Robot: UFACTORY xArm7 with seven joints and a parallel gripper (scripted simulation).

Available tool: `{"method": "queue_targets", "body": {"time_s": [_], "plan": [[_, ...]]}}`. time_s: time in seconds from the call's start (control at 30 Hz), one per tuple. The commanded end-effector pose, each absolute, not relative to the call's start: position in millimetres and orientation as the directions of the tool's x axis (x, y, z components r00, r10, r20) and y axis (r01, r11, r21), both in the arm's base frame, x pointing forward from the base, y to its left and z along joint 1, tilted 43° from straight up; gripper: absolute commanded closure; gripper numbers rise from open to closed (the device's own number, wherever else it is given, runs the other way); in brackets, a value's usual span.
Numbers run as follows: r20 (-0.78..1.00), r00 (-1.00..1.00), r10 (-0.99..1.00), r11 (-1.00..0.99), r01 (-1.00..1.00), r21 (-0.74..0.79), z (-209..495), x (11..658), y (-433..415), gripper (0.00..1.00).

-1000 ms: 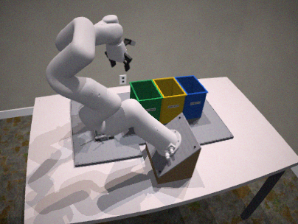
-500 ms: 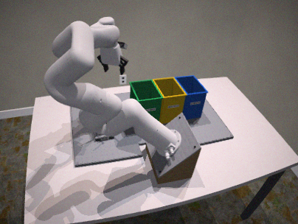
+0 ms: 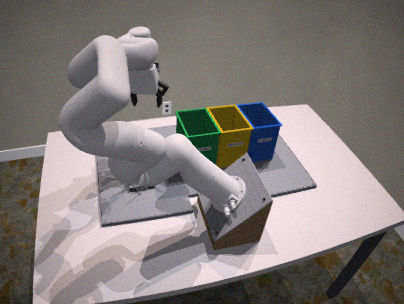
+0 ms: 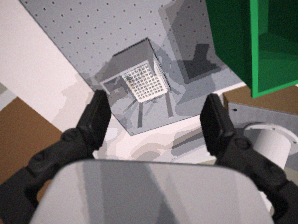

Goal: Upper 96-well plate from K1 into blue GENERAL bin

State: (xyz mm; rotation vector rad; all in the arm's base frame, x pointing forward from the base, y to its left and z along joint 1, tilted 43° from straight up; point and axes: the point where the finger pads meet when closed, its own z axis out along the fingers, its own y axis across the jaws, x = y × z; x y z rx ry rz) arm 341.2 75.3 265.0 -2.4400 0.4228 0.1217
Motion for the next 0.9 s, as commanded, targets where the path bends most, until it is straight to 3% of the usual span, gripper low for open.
{"method": "queue_targets", "body": {"time_s": [0.0,0.63,0.87], "plan": [[-0.144,0.972,-0.187,-0.747,-0.236,-0.622,274,323,86,0.0],[0.039,0.993,0.113,-0.719,0.109,-0.686,290,267,117,0.0],[0.039,0.993,0.113,-0.719,0.109,-0.686,291,264,118,0.0]]}}
